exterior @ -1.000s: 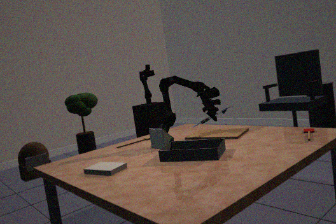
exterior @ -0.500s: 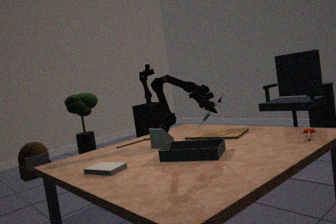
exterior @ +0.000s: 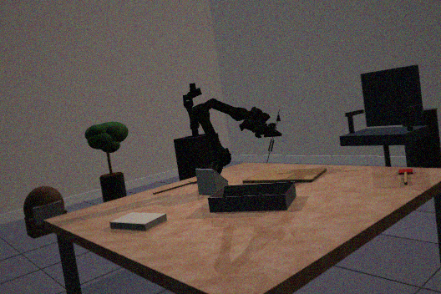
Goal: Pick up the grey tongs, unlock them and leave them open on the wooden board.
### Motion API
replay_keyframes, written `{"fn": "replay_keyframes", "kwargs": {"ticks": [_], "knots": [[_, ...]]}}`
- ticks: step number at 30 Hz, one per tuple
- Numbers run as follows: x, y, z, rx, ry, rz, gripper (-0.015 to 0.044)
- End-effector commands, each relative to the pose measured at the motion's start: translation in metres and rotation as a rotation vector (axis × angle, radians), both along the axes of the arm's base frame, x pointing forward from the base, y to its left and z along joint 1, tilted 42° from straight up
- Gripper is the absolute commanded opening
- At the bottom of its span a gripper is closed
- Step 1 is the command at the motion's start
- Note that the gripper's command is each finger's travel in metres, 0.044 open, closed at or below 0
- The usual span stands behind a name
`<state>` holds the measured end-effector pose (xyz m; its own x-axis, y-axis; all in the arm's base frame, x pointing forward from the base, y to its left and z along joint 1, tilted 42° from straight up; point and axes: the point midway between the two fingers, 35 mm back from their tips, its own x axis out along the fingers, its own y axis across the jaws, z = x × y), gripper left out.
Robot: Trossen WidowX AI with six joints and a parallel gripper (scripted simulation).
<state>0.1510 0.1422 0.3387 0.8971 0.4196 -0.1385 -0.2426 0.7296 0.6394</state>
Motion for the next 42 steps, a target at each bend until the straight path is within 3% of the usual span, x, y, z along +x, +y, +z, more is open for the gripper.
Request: {"fn": "replay_keyframes", "kwargs": {"ticks": [1,42], "knots": [[-0.0009,-0.0089,0.003,0.051,-0.012,-0.032,-0.015],[0.0002,-0.0017,0.0005,0.008,0.0,-0.003,-0.015]]}}
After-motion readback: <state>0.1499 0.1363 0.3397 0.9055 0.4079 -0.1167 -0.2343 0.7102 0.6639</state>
